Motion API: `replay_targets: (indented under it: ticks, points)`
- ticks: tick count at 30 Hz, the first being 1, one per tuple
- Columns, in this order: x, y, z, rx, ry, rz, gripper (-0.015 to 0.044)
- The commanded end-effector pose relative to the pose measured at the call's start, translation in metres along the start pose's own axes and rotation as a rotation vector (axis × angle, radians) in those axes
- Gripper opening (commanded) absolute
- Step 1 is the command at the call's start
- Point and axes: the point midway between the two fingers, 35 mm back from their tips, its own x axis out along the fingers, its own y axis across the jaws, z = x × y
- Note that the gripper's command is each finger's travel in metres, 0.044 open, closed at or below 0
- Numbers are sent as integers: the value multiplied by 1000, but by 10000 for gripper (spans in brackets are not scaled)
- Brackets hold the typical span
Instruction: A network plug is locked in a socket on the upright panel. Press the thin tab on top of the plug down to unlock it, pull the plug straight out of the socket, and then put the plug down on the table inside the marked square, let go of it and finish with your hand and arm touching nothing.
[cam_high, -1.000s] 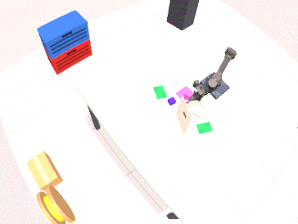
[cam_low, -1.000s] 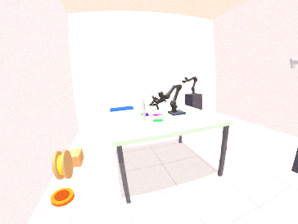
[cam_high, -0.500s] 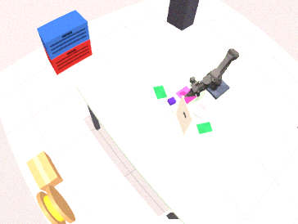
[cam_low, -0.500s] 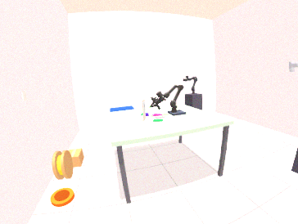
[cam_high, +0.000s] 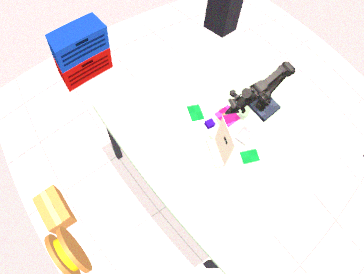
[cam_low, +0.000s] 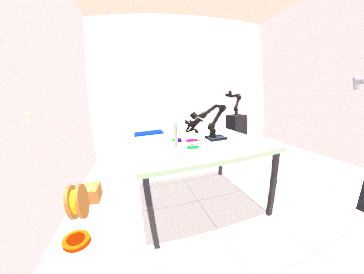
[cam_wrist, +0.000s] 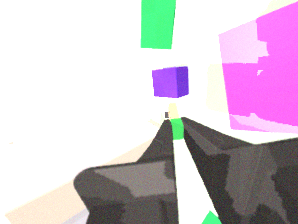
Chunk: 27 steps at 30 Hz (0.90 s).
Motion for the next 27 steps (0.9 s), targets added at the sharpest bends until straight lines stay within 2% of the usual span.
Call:
replay_targets:
  ticks: [1, 17, 27]
  points:
    - [-4, -8, 9, 23, 4, -44, 0]
    - [-22, -46, 31, 156, 34, -231, 0]
    - [-15, -54, 31, 163, 35, -238, 0]
